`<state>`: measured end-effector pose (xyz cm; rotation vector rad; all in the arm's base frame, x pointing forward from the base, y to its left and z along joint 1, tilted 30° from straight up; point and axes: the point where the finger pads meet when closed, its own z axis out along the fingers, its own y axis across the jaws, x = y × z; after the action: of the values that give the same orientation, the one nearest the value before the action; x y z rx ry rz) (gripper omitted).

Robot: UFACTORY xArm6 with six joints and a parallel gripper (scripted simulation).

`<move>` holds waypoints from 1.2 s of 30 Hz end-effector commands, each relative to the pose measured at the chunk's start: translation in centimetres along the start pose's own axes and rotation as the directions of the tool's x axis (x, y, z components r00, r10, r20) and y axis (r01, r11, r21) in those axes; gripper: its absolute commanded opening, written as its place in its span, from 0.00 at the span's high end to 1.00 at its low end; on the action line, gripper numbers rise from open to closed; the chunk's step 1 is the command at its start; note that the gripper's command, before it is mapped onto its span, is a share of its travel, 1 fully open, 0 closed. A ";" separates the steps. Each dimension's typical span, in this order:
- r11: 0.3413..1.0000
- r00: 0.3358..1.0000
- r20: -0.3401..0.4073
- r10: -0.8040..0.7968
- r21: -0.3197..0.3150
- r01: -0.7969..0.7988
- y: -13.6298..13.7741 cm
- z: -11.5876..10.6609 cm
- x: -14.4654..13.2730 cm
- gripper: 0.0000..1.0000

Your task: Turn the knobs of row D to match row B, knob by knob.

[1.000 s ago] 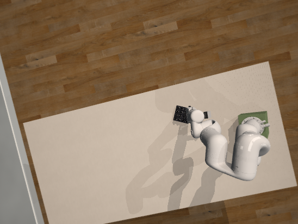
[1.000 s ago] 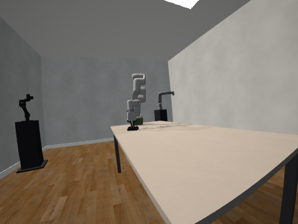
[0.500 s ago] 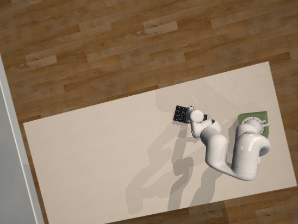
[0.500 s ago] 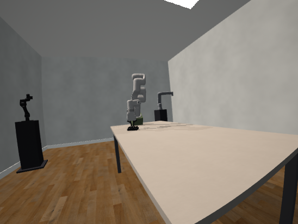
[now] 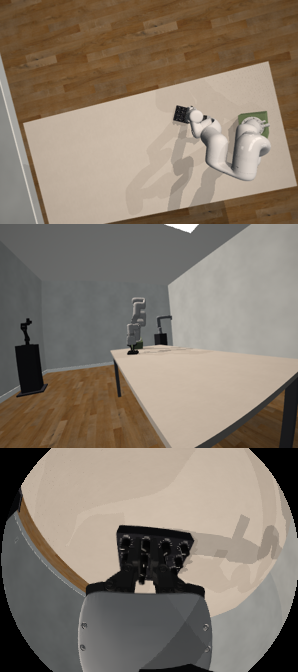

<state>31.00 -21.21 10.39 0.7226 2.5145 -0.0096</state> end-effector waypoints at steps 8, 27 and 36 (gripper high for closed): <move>1.000 1.000 0.001 0.002 0.001 -0.002 0.0 0.0 -0.1 0.92; 1.000 1.000 0.001 0.002 0.001 -0.002 0.0 0.0 -0.1 0.81; 1.000 1.000 0.001 0.002 0.001 -0.002 0.0 -0.1 -0.1 0.81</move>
<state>30.99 -21.20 10.40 0.7255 2.5155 -0.0091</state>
